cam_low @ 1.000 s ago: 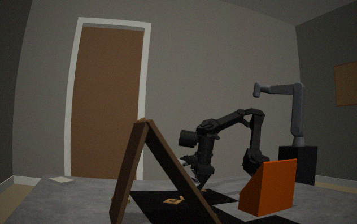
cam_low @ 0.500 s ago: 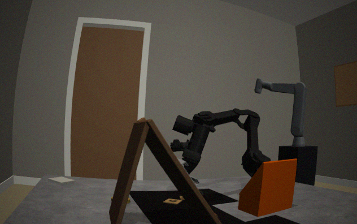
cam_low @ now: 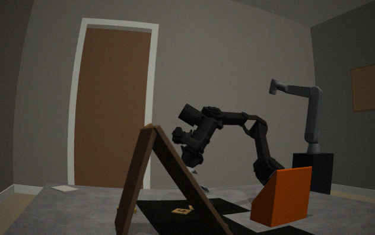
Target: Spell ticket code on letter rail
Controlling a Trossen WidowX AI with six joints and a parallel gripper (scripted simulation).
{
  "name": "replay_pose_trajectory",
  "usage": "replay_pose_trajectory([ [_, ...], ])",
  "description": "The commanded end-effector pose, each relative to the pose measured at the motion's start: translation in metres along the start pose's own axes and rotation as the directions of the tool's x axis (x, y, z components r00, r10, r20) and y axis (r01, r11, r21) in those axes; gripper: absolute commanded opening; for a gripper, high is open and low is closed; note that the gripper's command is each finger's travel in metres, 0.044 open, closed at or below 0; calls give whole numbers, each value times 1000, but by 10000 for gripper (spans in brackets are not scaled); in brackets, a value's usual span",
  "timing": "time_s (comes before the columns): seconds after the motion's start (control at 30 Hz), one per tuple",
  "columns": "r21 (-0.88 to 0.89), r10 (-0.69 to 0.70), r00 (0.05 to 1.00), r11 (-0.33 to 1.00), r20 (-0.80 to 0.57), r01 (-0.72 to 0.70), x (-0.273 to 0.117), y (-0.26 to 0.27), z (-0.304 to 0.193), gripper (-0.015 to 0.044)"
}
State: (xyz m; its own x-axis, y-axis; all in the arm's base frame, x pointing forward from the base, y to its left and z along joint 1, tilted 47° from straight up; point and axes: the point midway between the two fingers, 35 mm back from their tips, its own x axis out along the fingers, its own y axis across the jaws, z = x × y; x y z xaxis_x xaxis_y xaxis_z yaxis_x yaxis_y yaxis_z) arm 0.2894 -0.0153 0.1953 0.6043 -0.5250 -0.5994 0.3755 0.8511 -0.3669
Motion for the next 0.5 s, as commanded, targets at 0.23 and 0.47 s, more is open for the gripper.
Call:
replay_pose_trajectory([
  [0.23,97,107,990,989,89,-116,-22,45,27,0],
  [0.47,152,184,973,967,142,-205,-41,75,41,0],
])
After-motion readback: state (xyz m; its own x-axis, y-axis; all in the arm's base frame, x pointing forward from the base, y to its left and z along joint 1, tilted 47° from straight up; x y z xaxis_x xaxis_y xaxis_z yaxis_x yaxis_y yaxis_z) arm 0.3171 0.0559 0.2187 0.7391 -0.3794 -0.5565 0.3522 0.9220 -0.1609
